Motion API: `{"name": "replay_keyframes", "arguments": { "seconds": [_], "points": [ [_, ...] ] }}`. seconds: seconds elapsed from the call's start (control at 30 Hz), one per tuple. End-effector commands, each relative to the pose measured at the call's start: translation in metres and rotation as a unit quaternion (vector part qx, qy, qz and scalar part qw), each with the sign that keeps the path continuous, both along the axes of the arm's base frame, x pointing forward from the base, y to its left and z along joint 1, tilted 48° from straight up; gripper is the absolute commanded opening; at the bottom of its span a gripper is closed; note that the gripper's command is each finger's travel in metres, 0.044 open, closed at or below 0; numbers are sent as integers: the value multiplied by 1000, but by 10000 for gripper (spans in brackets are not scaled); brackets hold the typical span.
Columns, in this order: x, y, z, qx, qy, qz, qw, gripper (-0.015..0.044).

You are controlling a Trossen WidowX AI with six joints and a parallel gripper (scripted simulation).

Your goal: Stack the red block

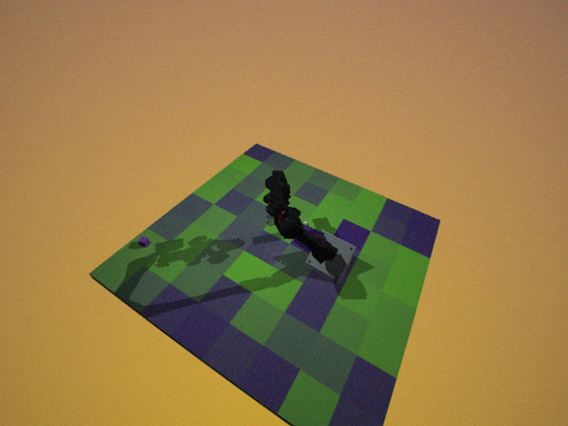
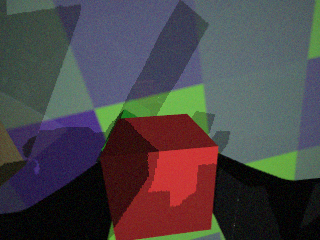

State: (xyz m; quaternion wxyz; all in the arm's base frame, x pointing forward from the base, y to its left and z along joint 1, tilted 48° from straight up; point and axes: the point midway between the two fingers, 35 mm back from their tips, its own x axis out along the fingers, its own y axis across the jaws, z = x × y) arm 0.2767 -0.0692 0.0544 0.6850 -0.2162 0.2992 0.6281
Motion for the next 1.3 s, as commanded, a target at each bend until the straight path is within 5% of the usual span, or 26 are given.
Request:
{"name": "replay_keyframes", "arguments": {
  "seconds": [0.0, 1.27],
  "points": [
    [-21, -12, -18, 2, 2, 4, 1000, 0],
    [-33, -1, -42, 4, 2, 5, 1000, 0]
  ]
}}
